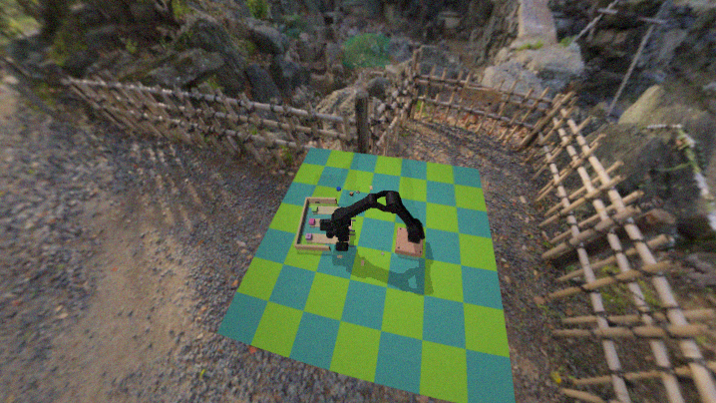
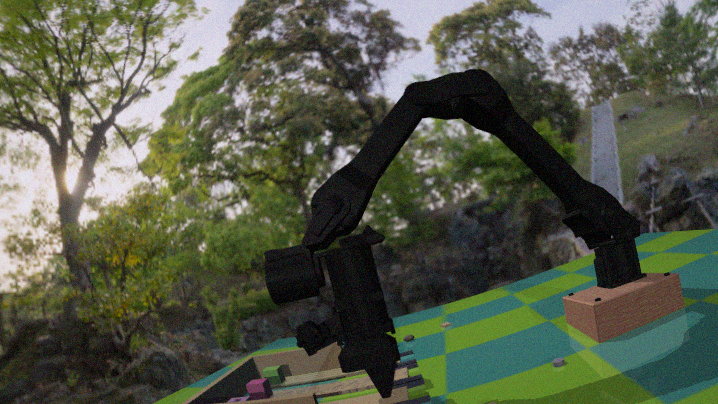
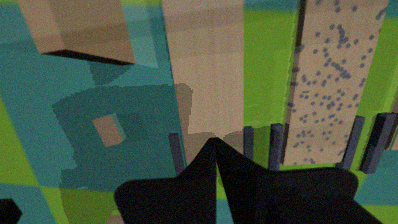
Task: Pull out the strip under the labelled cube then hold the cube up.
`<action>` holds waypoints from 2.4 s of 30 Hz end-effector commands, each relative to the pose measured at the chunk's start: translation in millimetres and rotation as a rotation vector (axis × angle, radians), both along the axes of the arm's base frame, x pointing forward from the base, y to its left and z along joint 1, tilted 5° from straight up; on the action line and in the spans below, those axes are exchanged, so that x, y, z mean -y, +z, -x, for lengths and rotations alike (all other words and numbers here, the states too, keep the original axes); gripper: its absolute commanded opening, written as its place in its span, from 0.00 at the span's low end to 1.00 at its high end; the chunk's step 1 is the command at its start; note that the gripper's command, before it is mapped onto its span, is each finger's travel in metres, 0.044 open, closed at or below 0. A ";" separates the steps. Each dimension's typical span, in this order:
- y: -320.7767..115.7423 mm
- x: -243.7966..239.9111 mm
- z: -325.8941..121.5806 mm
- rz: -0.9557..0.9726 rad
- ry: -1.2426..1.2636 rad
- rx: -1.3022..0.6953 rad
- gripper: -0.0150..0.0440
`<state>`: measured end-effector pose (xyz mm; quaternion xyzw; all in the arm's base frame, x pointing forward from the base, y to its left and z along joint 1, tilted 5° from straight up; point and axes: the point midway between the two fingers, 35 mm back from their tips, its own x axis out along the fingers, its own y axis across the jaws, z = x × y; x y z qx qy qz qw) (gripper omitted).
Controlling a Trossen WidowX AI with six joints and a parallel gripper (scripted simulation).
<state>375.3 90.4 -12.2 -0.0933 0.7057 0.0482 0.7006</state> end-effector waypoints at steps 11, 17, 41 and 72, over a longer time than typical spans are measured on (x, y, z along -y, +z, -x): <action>-2.3 -0.4 0.1 -0.003 -0.005 -0.001 0.25; -2.9 -0.4 0.2 -0.003 -0.005 -0.001 0.25; -5.3 -0.4 -0.4 -0.003 -0.005 -0.001 0.25; -7.0 7.6 33.9 -0.002 -0.005 -0.004 0.25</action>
